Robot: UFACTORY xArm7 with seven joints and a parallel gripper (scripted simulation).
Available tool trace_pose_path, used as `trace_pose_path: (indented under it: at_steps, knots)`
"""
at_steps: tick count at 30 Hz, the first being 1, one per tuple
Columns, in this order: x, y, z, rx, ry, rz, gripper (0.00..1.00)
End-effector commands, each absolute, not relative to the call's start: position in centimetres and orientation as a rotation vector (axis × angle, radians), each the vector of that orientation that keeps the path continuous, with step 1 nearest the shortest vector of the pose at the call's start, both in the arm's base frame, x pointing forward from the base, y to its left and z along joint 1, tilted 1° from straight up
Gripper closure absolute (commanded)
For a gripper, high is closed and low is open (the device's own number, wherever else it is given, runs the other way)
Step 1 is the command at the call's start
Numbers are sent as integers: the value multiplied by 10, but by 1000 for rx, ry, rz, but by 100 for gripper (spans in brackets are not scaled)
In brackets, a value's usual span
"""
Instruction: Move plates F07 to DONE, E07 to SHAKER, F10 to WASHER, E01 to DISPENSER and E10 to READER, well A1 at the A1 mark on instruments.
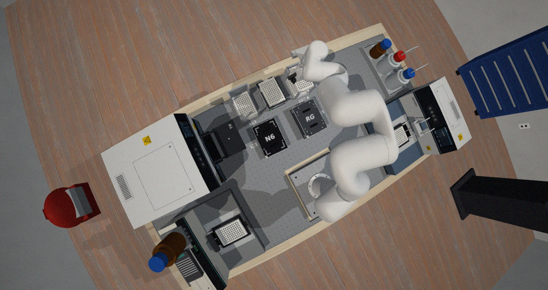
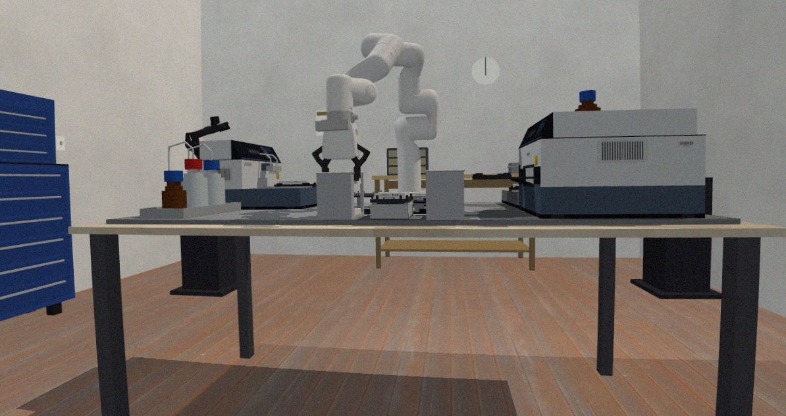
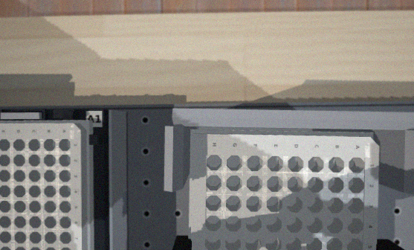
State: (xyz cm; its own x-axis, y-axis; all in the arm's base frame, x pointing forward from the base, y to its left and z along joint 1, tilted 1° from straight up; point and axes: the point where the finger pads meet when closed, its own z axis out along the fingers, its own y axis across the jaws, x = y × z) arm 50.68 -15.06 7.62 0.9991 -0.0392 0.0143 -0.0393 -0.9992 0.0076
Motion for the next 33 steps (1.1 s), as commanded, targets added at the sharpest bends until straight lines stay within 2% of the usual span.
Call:
trace_pose_path:
  at_steps: [1,33]
  knots:
    - [509,-151,77,3131,-62,32,100]
    - [509,-152,58,3131,-62,32,100]
